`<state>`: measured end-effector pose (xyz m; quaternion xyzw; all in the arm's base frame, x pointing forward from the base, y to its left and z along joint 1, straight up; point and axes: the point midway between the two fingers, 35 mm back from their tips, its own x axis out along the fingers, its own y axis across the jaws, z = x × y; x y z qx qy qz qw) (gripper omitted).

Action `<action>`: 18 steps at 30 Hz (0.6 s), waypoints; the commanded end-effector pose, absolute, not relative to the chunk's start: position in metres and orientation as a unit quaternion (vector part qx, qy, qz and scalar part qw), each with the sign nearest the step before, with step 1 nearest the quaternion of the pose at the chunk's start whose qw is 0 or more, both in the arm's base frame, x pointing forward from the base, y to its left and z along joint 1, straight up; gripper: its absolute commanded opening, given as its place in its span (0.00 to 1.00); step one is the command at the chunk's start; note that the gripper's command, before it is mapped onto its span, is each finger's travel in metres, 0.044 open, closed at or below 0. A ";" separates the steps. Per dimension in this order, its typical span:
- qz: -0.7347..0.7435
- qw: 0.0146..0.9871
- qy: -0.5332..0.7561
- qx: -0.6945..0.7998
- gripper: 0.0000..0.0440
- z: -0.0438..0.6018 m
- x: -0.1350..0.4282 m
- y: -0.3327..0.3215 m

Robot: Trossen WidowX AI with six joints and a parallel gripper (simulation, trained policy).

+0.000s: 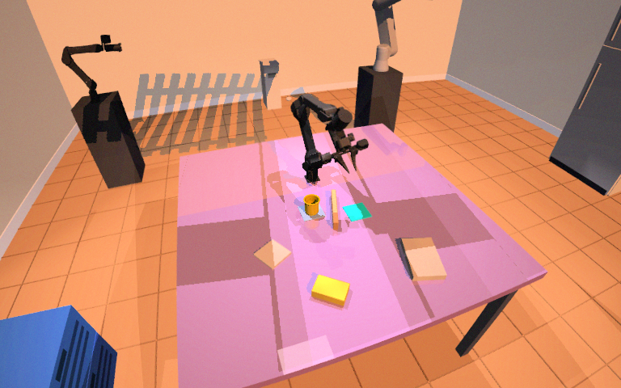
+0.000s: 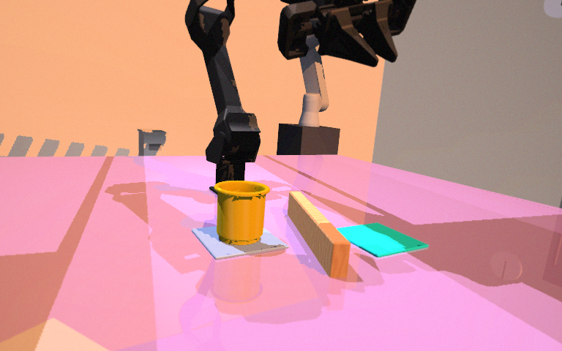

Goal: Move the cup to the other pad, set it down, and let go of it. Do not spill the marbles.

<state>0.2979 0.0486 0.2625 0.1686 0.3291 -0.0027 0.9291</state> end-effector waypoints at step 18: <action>-0.045 0.865 0.479 0.143 0.31 0.239 0.274 0.046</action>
